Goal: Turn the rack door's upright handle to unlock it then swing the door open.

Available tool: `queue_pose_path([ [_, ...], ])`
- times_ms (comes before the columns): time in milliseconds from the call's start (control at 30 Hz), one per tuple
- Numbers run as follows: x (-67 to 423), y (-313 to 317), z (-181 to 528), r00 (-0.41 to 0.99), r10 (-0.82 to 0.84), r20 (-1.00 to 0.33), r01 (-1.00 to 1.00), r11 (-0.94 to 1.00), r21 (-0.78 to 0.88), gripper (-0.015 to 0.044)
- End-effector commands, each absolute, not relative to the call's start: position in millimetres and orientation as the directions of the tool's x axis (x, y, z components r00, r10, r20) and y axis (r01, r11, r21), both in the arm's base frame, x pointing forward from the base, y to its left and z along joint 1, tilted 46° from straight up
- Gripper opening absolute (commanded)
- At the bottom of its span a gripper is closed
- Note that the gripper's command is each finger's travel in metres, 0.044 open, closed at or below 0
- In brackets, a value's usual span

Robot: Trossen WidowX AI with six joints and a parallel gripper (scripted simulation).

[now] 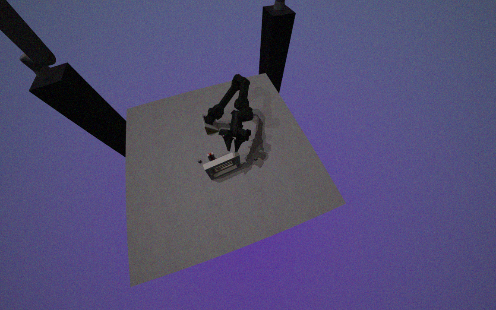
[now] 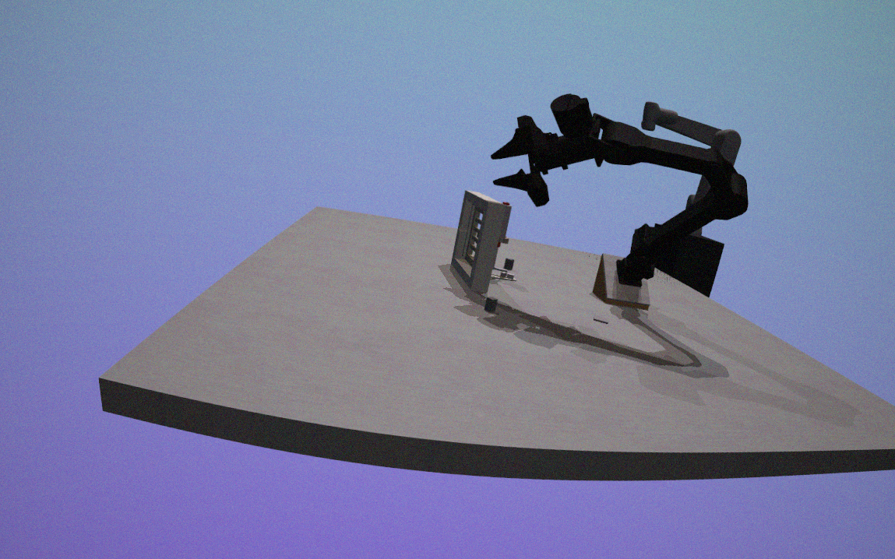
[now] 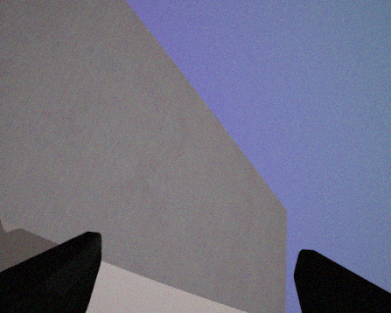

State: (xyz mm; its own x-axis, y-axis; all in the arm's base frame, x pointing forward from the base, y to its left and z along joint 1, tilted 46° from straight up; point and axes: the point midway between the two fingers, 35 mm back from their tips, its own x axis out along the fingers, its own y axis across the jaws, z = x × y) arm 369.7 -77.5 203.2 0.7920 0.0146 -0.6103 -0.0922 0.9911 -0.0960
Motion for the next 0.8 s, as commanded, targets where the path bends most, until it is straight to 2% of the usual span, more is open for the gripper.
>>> queue_pose_path([
  [0, 372, -84, 189, 0.745, 0.044, -0.666, -0.110, 0.992, -0.057, 0.0294],
  [400, 370, -108, 150, 0.587, 0.145, -0.796, -0.163, 0.985, 0.059, 0.0294],
  [767, 357, -122, 118, 0.412, 0.302, -0.860, -0.214, 0.949, 0.232, 0.0294],
])
